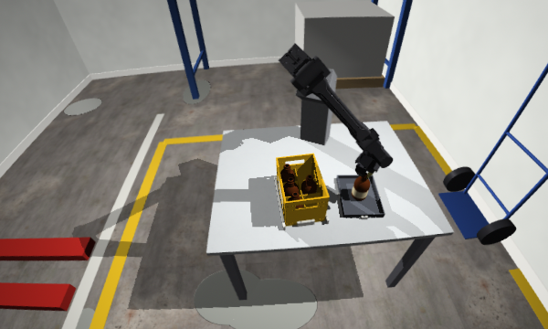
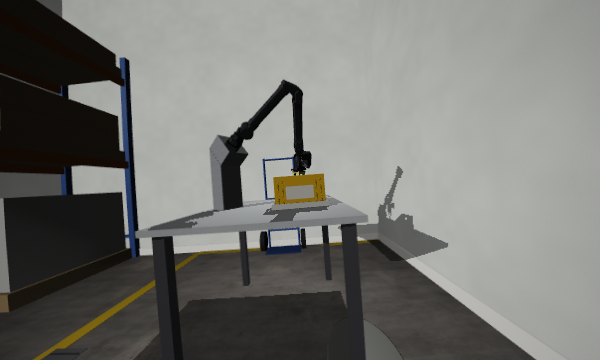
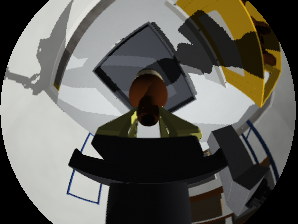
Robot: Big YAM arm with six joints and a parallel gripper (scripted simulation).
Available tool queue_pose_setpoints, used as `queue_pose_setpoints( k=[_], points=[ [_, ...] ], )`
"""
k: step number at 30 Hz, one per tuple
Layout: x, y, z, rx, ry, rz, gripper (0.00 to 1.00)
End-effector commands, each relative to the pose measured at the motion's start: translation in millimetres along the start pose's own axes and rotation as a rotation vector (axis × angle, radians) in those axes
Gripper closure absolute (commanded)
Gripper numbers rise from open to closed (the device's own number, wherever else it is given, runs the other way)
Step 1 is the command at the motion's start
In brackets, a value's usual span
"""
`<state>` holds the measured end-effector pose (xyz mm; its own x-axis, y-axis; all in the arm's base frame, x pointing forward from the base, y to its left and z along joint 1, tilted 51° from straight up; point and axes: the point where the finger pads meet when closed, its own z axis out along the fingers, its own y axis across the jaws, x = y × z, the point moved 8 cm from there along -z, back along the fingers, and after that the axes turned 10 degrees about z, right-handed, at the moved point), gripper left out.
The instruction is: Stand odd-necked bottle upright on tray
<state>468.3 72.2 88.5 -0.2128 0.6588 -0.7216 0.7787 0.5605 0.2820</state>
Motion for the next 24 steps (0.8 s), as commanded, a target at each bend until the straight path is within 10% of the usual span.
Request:
queue_pose_setpoints(
  k=[1, 3, 4, 24],
  points=[
    [-4.1, 3.4, 3.6, -0.005, -0.005, 0.006, 1.00],
    [-4.1, 3.4, 3.6, -0.005, -0.005, 0.006, 1.00],
    [-4.1, 3.4, 3.6, -0.005, -0.005, 0.006, 0.00],
    [-3.8, 2.8, 3.6, -0.004, -0.004, 0.005, 0.00]
  ],
)
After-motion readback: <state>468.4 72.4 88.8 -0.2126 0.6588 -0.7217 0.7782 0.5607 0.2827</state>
